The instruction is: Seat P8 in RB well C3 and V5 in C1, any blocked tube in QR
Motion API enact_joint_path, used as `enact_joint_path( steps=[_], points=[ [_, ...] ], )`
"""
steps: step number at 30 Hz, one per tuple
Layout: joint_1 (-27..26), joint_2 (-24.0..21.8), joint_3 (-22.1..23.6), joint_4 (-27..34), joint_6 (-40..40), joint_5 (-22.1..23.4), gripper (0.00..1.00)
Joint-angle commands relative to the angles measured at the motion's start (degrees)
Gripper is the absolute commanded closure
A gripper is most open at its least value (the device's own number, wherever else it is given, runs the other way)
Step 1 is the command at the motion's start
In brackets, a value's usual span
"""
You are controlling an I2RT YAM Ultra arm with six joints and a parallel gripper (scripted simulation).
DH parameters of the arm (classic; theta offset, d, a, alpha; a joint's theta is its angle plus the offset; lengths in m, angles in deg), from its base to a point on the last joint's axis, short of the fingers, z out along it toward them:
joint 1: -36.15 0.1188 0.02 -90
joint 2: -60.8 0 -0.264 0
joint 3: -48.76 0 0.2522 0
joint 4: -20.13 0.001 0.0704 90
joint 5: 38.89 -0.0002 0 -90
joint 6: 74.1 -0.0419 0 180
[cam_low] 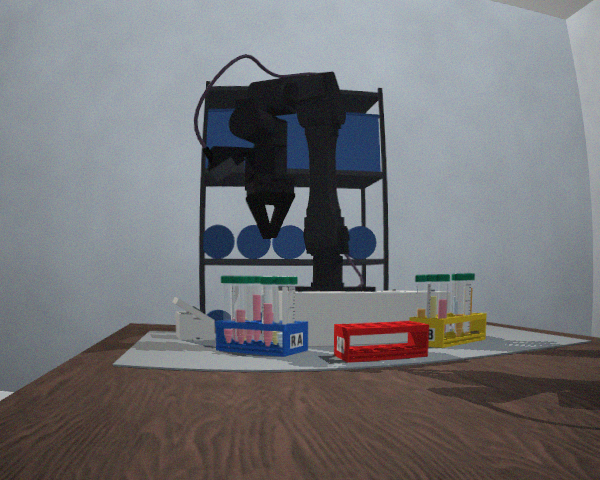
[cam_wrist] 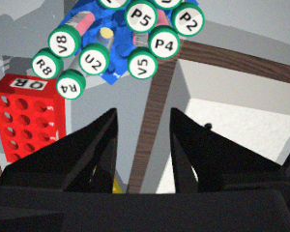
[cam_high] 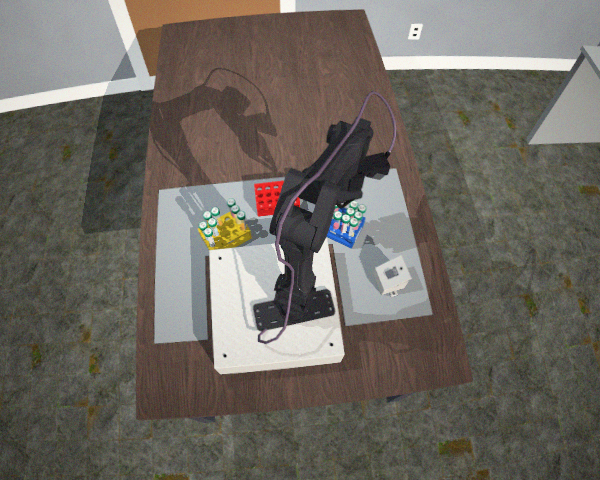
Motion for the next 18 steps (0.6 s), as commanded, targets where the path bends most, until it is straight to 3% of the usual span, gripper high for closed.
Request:
enact_joint_path(
  steps=[1, 14, 17, 18],
  points=[
    [0.7, -1.5, 1.2, -0.8, -0.6, 0.1, 0.7],
    [1.1, 1.5, 5.4, -6.0, -1.1, 0.2, 0.7],
    [1.1, 1.7, 3.9, -6.5, -1.1, 0.2, 0.7],
    [1.2, 1.8, 5.8, -6.9, -1.1, 0.2, 0.7]
  ],
)
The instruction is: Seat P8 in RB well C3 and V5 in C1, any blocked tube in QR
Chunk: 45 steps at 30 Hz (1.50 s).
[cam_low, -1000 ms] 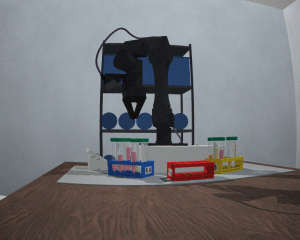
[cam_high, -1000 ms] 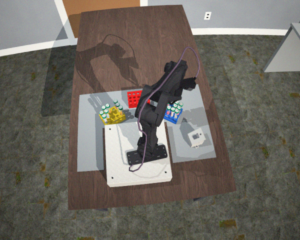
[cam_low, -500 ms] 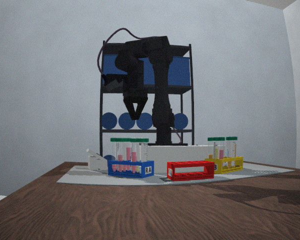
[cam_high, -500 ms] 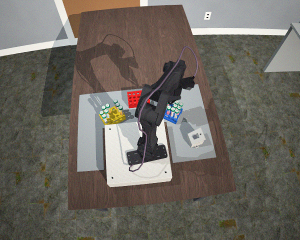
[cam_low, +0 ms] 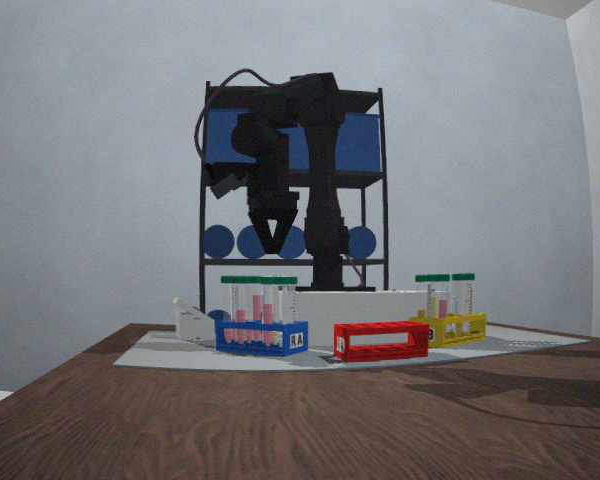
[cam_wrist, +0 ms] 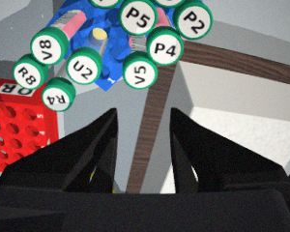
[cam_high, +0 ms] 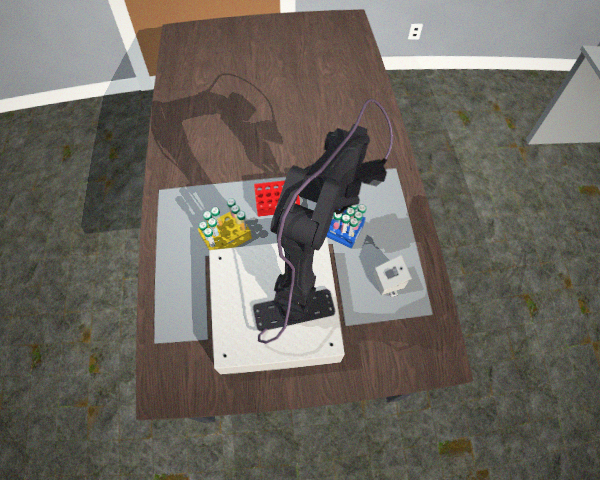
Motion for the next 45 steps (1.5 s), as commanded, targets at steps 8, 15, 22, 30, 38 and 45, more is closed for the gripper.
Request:
enact_joint_path(
  steps=[8, 15, 22, 30, 38, 45],
  points=[
    [0.6, 1.7, 3.4, -5.3, -0.5, 0.2, 0.7],
    [0.9, 2.4, 4.6, -7.3, -0.6, 0.2, 0.7],
    [0.3, 1.5, 5.3, -8.1, -0.5, 0.1, 0.7],
    [0.3, 0.3, 6.1, -8.7, -0.5, 0.1, 0.7],
    [0.3, 0.3, 6.6, -8.9, -0.5, 0.1, 0.7],
    [0.2, 0.3, 6.8, -9.7, -0.4, 0.1, 0.7]
  ],
)
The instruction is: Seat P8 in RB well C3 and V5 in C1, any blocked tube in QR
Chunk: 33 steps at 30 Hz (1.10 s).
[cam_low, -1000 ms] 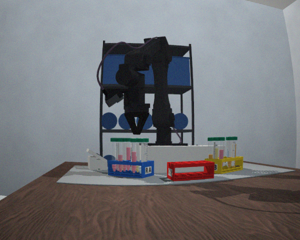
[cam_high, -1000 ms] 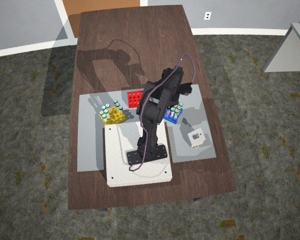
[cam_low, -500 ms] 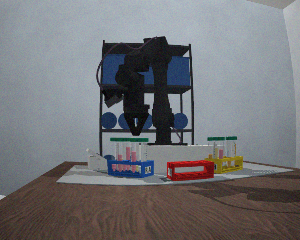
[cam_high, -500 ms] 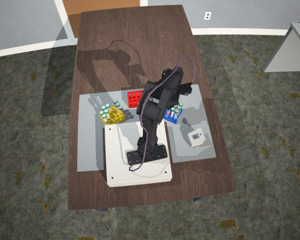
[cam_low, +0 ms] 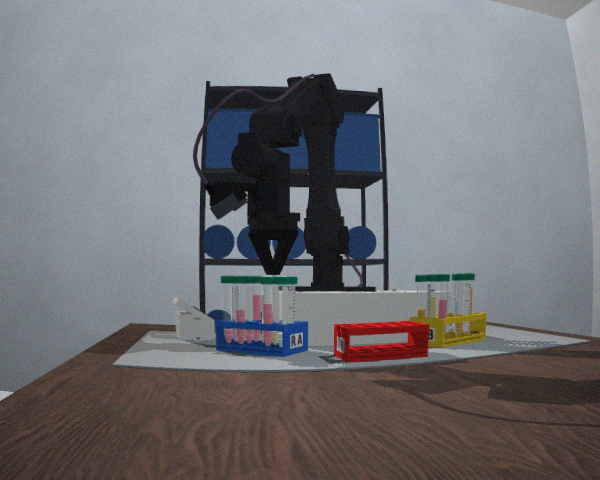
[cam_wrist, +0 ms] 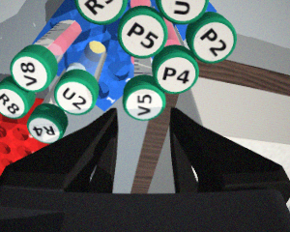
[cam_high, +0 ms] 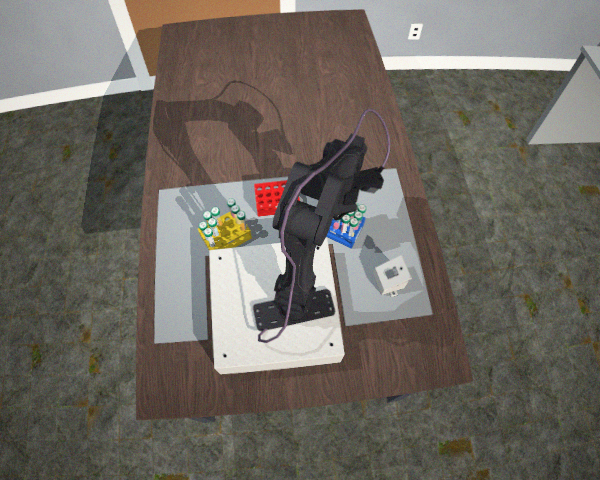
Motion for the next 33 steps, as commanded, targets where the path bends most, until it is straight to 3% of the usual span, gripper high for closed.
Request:
enact_joint_path(
  steps=[1, 33],
  points=[
    [-0.1, -1.6, 0.3, -1.0, -0.2, 0.1, 0.7],
    [0.0, 1.4, 2.2, -4.0, -0.3, 0.1, 0.7]
  ],
)
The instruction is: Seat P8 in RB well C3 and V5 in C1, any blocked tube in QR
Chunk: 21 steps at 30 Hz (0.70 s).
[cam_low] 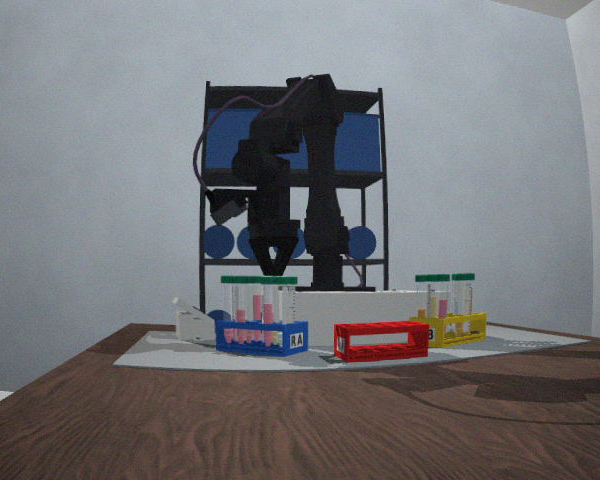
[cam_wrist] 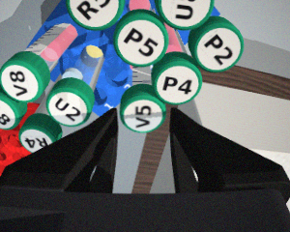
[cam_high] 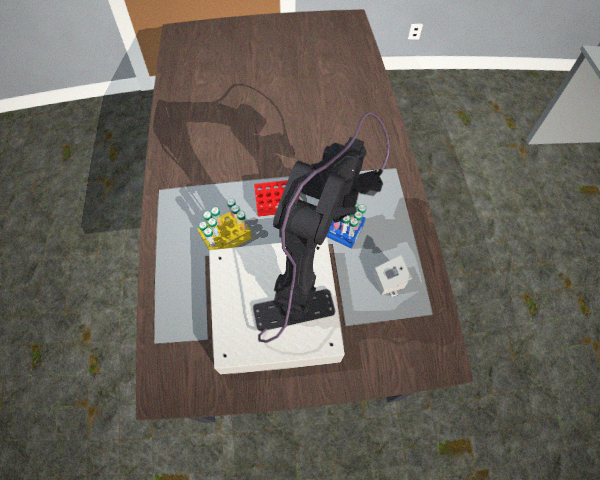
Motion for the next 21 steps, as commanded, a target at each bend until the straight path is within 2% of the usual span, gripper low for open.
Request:
enact_joint_path(
  steps=[1, 9, 10, 21],
  points=[
    [0.0, 0.6, 0.5, -1.2, -0.3, 0.1, 0.7],
    [0.0, -0.2, 0.0, -0.6, -0.1, 0.0, 0.7],
    [0.0, -0.2, 0.0, -0.6, -0.1, 0.0, 1.0],
    [0.0, -0.2, 0.0, -0.6, -0.1, 0.0, 1.0]
  ],
)
